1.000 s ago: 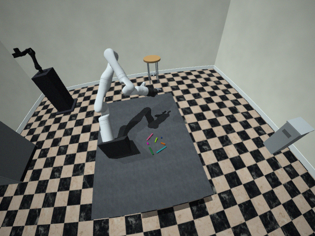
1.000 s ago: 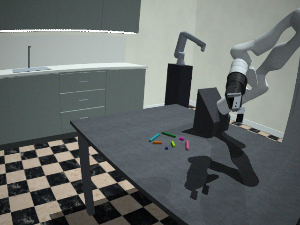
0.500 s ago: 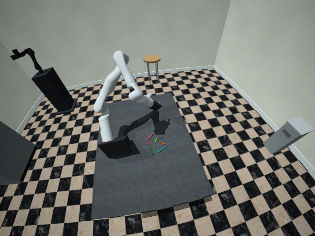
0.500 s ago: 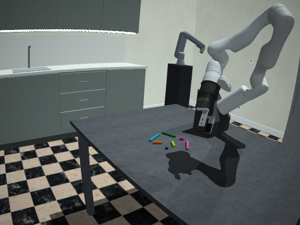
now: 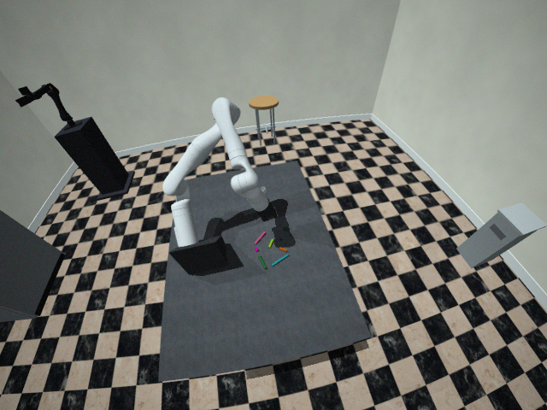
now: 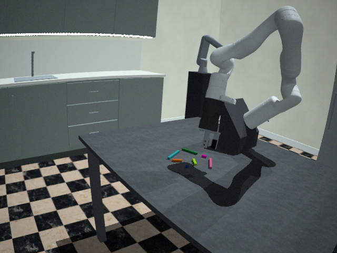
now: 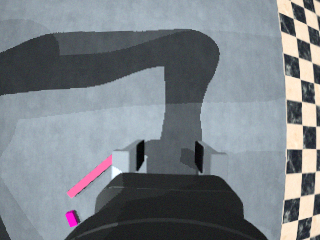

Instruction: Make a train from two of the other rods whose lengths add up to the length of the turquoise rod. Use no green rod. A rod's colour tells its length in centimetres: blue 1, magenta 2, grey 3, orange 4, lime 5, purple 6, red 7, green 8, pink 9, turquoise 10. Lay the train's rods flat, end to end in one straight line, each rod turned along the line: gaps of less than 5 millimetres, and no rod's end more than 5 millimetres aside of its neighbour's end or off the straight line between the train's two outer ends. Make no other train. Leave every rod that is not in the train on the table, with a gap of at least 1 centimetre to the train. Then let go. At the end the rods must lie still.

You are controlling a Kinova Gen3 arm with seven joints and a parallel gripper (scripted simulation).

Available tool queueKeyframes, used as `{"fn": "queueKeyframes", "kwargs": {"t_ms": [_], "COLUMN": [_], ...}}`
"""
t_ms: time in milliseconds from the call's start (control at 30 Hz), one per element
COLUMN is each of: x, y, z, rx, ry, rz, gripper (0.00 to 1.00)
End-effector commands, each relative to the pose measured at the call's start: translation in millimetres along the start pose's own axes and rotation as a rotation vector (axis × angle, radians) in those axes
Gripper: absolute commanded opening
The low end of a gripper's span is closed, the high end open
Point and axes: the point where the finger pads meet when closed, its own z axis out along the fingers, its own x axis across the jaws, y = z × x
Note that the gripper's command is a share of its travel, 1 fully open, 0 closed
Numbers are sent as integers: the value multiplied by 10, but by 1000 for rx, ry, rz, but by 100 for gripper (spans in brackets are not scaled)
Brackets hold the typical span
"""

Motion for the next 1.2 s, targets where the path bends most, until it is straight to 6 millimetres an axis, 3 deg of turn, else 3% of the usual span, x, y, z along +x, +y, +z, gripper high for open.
{"fn": "queueKeyframes", "kwargs": {"t_ms": [0,167,333,633,1167], "x": [-212,-611,-889,-1042,-1050], "y": [349,802,1092,1245,1253], "z": [83,78,47,21,19], "rx": [-20,-63,-91,-105,-106], "ry": [-62,-178,-256,-298,-301], "rz": [28,34,37,39,39], "gripper": [100,100,100,100,100]}}
